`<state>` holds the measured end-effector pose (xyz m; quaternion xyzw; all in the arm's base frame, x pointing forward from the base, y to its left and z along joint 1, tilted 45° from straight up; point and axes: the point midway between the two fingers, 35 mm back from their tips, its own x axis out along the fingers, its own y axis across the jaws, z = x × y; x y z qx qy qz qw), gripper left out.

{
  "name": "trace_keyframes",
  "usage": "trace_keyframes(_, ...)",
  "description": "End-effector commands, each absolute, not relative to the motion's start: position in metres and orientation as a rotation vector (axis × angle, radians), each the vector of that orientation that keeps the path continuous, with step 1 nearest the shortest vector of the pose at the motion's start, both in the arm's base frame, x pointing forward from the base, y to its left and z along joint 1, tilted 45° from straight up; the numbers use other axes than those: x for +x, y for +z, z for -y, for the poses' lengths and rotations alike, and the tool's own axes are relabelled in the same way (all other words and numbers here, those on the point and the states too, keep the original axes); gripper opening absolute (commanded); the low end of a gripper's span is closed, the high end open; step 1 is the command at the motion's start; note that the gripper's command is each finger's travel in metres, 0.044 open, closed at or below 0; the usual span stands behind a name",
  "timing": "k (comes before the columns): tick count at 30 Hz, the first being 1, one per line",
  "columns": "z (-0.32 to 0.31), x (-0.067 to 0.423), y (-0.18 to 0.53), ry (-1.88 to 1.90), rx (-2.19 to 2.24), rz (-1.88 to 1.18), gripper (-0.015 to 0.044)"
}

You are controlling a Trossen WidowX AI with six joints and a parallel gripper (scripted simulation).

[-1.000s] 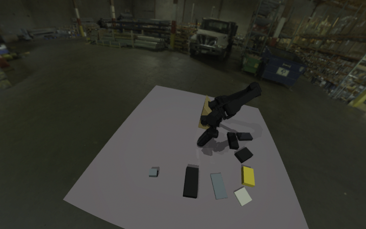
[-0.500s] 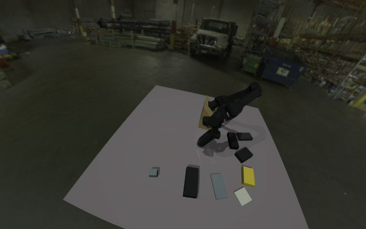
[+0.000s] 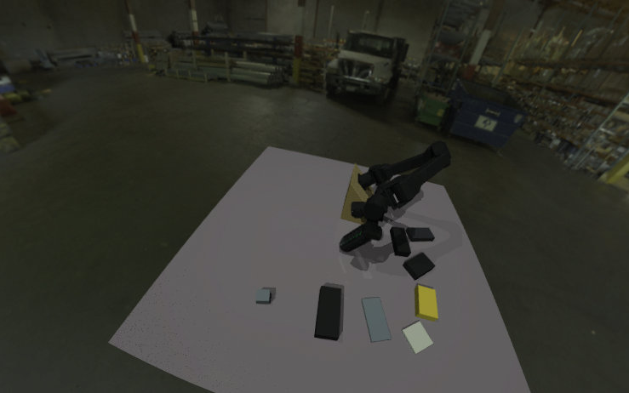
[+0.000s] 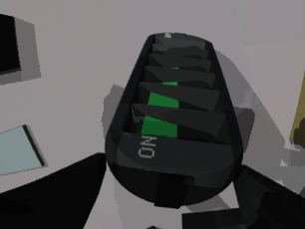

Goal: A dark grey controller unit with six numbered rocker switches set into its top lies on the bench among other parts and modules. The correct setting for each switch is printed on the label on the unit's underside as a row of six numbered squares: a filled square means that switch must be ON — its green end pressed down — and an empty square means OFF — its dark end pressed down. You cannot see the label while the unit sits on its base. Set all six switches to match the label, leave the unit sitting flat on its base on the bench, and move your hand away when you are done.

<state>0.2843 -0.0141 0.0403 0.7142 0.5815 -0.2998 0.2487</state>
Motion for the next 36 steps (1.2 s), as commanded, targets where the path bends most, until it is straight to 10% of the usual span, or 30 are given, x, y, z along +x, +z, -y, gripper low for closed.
trace_keyframes(1, 0.007, 0.284, 0.039, -0.814, 1.944, -1.6, 0.0338)
trace_keyframes(36, -0.019, 0.289, 0.046, -0.813, 1.945, -1.6, 0.0338)
